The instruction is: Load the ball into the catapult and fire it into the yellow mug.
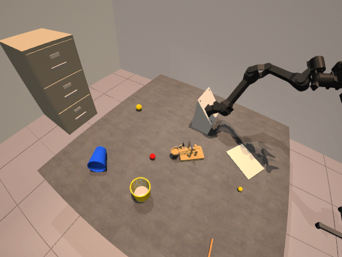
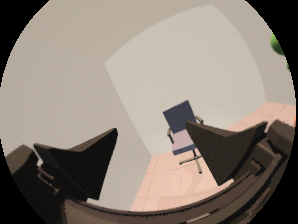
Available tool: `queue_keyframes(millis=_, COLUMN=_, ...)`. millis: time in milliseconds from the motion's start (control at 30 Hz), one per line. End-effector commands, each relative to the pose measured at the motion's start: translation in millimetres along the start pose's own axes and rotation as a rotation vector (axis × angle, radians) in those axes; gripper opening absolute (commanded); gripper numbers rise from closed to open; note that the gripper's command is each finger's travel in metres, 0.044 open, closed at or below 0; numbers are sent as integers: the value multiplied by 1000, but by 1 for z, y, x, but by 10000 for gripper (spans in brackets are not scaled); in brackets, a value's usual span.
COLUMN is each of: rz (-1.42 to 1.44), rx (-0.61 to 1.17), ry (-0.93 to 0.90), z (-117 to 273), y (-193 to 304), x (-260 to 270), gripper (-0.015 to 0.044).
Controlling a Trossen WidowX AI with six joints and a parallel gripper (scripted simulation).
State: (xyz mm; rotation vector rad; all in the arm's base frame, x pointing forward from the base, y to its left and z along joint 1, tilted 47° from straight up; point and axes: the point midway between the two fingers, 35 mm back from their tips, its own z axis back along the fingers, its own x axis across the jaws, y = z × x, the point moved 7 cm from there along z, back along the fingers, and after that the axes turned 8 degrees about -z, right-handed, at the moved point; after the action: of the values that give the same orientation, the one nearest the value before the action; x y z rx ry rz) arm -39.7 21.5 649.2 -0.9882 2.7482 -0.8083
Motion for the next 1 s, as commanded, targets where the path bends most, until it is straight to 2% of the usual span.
queue_keyframes(millis=0, rz=50, rx=-7, ry=71, z=1, y=0, x=-20, gripper=440)
queue_keyframes(millis=467, rz=358, rx=83, ry=398, z=22, y=3, x=-117, gripper=440)
queue_keyframes(millis=967, rz=662, rx=307, ry=733, z=77, y=0, x=-215, gripper=440)
